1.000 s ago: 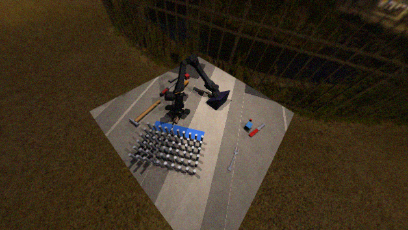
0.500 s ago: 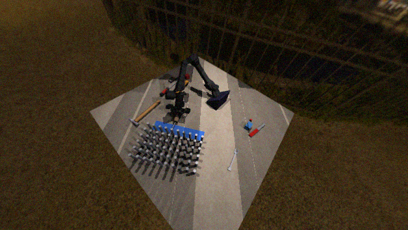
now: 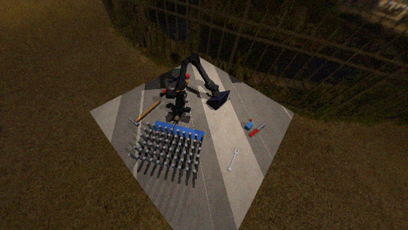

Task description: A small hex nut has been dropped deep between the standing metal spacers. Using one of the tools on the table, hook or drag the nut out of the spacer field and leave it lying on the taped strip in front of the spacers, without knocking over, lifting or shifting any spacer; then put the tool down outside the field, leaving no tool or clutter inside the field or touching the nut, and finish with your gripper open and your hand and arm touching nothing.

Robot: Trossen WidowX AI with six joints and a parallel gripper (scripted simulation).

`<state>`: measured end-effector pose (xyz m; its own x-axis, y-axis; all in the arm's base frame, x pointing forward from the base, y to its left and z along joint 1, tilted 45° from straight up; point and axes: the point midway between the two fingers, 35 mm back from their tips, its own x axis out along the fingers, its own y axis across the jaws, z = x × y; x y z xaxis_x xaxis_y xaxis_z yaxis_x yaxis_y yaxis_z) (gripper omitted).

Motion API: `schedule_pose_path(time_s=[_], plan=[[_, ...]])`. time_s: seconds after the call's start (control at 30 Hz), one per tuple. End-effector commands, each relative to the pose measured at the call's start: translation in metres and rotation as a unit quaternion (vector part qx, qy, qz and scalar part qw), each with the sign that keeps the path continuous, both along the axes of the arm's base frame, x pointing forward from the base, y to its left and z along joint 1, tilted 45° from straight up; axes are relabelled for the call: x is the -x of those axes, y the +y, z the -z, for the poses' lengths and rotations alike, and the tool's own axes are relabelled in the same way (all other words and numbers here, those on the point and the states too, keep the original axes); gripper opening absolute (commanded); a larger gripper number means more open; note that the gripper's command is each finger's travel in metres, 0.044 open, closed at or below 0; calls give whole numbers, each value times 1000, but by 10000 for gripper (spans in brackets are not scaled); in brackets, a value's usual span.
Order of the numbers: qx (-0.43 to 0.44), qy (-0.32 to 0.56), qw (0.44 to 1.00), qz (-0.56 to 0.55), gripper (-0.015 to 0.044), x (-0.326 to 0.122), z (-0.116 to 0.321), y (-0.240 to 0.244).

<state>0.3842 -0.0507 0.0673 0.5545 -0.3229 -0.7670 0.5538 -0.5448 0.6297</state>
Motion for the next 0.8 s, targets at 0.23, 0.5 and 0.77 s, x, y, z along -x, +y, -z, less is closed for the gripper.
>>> schedule_pose_path(time_s=[0.23,0.5,0.77], plan=[[-2,3,1000,-4,0,8,-1,-2],[-2,3,1000,-4,0,12,-3,-4],[-2,3,1000,-4,0,16,-5,-7]])
